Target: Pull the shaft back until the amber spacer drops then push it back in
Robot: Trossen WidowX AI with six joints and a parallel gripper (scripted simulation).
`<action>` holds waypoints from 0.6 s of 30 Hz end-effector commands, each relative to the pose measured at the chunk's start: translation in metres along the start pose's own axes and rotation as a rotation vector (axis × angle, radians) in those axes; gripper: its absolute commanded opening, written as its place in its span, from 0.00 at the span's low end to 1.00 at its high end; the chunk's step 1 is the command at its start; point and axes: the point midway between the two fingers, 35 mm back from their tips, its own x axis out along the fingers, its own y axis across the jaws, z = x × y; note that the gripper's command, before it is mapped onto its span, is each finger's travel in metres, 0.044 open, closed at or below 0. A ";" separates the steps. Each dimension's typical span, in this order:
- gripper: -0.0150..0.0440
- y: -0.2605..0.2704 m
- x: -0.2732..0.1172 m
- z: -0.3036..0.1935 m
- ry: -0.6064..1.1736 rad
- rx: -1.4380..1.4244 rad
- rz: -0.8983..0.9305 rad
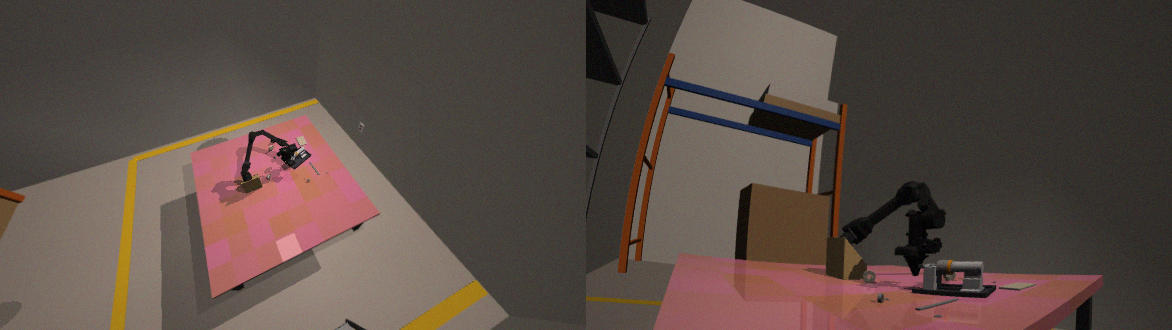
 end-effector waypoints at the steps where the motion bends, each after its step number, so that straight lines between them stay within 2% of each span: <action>1: 0.25 -0.001 0.000 -0.001 0.001 -0.001 -0.003; 18: 0.25 -0.001 0.000 -0.003 0.001 -0.001 -0.003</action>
